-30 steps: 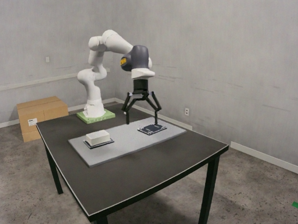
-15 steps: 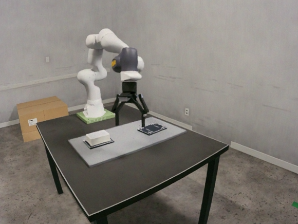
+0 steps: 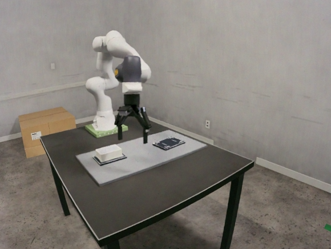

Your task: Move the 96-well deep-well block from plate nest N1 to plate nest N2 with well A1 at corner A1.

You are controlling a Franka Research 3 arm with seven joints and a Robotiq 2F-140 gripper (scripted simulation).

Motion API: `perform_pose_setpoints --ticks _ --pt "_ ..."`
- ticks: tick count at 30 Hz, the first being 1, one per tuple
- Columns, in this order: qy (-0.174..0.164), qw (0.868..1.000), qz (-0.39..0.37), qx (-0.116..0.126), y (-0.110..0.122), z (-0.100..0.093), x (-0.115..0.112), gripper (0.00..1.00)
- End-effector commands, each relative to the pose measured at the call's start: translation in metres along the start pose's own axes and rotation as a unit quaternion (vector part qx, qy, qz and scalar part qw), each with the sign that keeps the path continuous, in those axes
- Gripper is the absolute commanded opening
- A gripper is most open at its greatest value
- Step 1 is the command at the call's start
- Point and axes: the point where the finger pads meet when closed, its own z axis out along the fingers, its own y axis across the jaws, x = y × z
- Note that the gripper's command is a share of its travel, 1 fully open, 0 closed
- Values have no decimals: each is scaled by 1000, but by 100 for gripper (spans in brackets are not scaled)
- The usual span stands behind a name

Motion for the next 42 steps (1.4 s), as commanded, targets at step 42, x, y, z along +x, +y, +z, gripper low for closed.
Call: perform_pose_setpoints --ticks 42 --pt "-66 975 207 -40 179 28 -27 100"
